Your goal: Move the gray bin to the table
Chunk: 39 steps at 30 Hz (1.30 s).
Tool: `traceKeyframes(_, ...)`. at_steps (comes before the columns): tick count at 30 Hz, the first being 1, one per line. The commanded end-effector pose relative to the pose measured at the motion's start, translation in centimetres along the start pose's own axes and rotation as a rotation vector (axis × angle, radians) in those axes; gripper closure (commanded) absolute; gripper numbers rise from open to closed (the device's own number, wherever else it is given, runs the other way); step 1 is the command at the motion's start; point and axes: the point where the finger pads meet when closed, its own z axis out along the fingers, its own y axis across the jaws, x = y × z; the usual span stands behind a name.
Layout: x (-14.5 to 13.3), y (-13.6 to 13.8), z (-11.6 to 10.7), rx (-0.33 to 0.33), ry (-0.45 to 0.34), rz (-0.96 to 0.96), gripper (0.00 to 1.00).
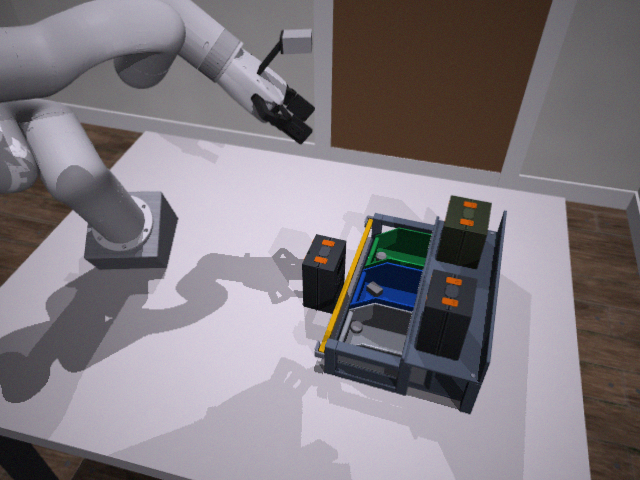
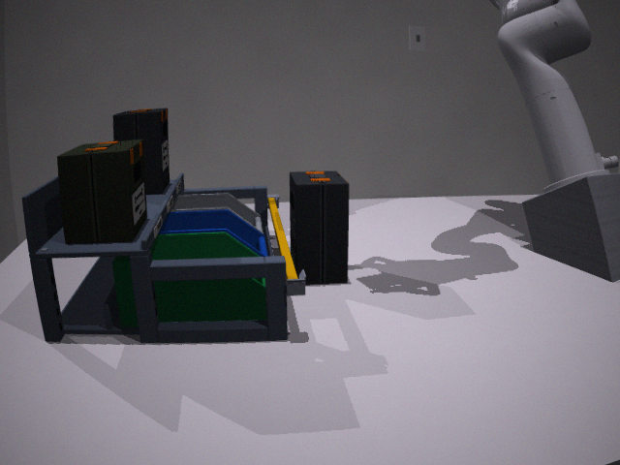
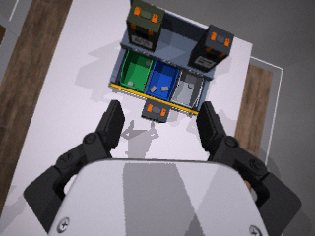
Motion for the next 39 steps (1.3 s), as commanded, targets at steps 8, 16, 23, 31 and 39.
traceKeyframes(8, 0.14, 0.09, -0.04, 0.097, -0.088, -0.15, 0.0)
traceKeyframes(16, 0.15, 0.1, -0.04, 0.189, -0.175, -0.305, 0.0)
traceKeyframes(23, 0.14, 0.1, -0.04, 0.213, -0.198, -0.344, 0.0)
traceKeyframes(31, 0.15, 0.09, -0.04, 0.258, -0.24, -0.42, 0.0)
traceKeyframes(39, 0.16, 0.11, -0.04, 0.331, -0.309, -0.54, 0.0)
